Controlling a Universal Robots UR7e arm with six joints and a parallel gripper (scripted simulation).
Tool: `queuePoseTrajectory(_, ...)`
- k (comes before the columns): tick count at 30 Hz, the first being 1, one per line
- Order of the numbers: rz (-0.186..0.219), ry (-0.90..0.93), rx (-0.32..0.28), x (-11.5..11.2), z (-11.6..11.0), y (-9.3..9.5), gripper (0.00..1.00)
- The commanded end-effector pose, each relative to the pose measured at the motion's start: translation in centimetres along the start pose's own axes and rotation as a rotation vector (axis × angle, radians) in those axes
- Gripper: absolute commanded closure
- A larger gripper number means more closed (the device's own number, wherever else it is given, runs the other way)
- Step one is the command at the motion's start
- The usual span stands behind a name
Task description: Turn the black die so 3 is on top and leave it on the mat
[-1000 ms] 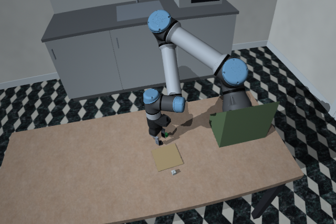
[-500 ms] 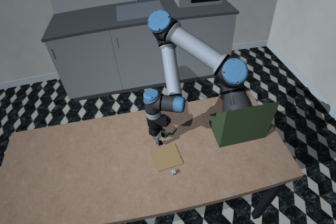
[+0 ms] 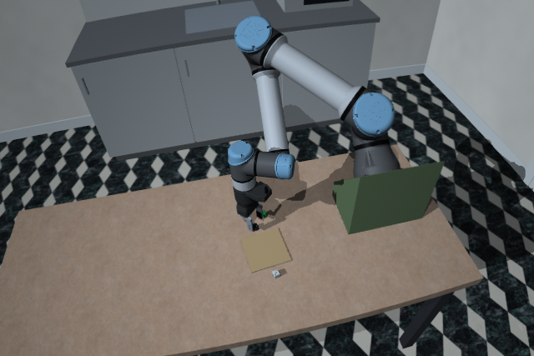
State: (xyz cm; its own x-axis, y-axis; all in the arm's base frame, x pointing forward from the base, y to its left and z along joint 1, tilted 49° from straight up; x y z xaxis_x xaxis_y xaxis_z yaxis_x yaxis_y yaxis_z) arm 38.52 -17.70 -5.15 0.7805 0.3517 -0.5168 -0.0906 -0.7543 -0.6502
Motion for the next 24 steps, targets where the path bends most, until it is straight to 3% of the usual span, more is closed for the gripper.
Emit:
queuePoseTrajectory(1, -0.001, 0.000, -0.001, 0.4, 0.6, 0.0, 0.00)
queuePoseTrajectory(11, -0.001, 0.000, -0.001, 2.5, 3.8, 0.0, 0.00)
queuePoseTrajectory(24, -0.001, 0.000, -0.001, 7.8, 12.2, 0.0, 0.00)
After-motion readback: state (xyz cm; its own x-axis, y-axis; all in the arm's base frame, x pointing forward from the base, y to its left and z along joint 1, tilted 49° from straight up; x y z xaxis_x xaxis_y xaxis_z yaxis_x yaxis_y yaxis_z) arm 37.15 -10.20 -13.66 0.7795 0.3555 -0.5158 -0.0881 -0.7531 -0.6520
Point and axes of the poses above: the point where the finger pads meet when closed, its own y axis out along the fingers, its own x axis across the jaws, z = x × y, the point moved 5 cm from there along -y, back along the fingers, and after that the axes turned 3 degrees about y, right-handed, at the moved point
